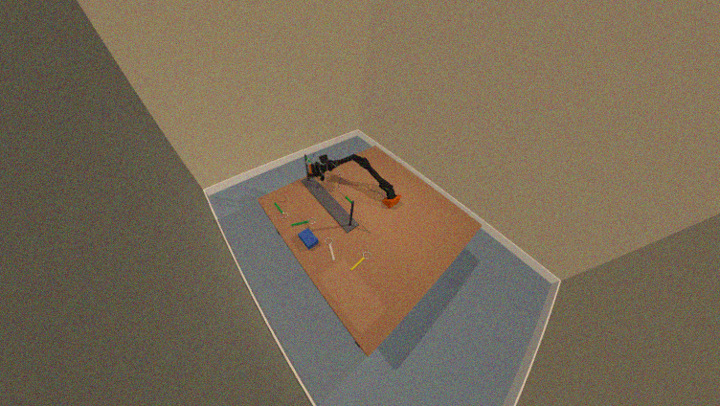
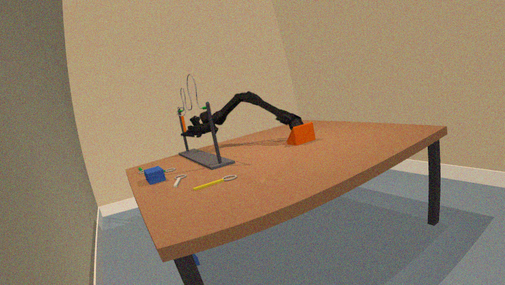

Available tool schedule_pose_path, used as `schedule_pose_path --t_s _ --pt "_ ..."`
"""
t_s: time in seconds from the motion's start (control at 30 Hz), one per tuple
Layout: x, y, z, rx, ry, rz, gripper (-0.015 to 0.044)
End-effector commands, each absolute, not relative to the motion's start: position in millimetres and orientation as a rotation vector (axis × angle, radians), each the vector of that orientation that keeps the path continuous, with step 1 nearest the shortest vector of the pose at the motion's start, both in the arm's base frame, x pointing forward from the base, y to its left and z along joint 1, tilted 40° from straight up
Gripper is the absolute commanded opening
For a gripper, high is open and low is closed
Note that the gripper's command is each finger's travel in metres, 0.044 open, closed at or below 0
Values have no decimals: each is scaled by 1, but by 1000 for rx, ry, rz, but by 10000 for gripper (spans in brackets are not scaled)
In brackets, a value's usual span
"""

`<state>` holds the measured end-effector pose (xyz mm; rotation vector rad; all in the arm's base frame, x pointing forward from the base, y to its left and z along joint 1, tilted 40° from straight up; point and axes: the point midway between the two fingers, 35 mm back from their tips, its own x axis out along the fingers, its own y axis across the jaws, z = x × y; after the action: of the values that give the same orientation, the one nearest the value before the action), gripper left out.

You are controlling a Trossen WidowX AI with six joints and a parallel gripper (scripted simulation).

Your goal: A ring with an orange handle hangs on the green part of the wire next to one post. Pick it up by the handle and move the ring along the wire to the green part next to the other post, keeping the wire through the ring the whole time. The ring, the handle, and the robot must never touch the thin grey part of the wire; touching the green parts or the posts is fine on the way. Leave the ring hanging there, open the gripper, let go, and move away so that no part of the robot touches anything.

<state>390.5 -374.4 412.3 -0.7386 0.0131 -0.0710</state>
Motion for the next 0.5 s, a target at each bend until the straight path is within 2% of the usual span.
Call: schedule_pose_path --t_s 0.0,0.47 --pt "390 -373 415 -736 11 -74 -150" --pt "379 -368 412 -732 94 -107 -150"
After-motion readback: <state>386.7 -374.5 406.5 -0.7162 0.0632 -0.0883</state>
